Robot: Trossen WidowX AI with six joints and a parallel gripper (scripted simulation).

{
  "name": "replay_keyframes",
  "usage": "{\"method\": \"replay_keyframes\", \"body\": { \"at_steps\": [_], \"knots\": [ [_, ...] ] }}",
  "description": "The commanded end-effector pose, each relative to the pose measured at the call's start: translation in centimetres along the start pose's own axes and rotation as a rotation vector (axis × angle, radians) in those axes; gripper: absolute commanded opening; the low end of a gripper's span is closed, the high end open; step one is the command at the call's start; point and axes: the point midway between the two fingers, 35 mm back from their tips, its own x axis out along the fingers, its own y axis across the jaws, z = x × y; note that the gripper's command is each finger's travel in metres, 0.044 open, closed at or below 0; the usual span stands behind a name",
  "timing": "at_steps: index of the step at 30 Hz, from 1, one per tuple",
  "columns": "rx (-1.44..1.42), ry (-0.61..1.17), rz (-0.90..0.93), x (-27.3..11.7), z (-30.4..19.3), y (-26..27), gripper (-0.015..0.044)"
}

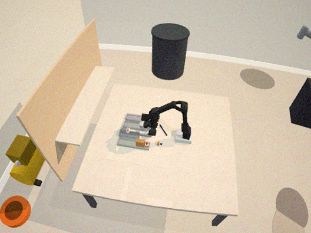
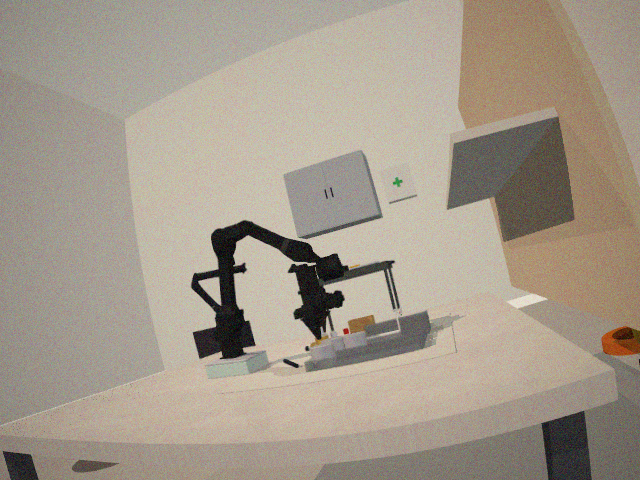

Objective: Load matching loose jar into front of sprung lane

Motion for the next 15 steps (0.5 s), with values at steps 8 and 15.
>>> {"method": "replay_keyframes", "body": {
  "at_steps": [8,15],
  "knots": [
    [0.003,-0.004,-0.003,0.00,0.66,-0.06,0.0000],
    [0.003,-0.004,-0.003,0.00,0.95,-0.06,0.0000]
  ]
}}
